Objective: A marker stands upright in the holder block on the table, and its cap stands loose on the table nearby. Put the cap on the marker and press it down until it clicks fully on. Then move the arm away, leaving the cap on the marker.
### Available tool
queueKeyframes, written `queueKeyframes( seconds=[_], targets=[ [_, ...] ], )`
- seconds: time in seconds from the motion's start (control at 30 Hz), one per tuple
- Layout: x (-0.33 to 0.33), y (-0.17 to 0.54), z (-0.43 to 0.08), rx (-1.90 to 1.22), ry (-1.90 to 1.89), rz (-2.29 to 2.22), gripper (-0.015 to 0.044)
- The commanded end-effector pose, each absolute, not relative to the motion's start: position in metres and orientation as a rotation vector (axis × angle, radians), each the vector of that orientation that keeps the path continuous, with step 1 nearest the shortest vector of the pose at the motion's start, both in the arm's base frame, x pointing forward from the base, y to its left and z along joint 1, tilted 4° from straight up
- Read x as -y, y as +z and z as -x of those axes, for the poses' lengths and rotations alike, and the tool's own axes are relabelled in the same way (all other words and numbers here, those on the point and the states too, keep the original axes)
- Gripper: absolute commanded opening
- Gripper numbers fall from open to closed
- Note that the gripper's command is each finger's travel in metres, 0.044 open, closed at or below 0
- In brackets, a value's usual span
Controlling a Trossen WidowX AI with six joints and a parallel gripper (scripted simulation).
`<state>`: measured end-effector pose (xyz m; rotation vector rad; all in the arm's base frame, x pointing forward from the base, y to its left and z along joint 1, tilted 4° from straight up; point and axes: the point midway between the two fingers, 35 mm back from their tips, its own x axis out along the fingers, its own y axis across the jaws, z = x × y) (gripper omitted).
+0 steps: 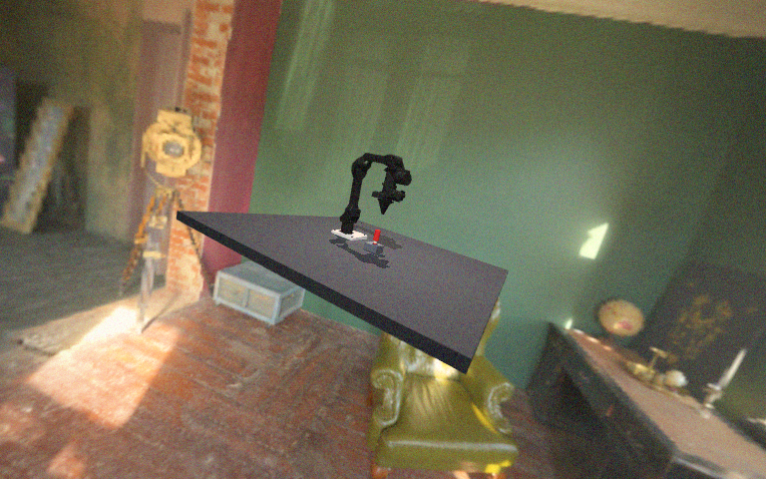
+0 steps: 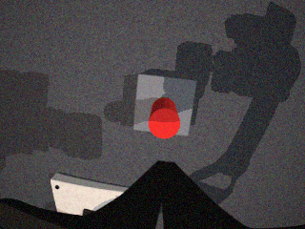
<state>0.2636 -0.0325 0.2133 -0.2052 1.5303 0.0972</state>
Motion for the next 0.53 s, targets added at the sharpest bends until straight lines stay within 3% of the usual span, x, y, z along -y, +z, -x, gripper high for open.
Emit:
queueKeyframes(
  seconds=[0.0, 0.5],
  targets=[
    [0.0317, 0.2207, -0.2627, -1.532, 0.093, 0.201, 0.0026],
    [0.0317, 0.2207, -0.2627, -1.532, 0.093, 0.201, 0.042]
  ],
)
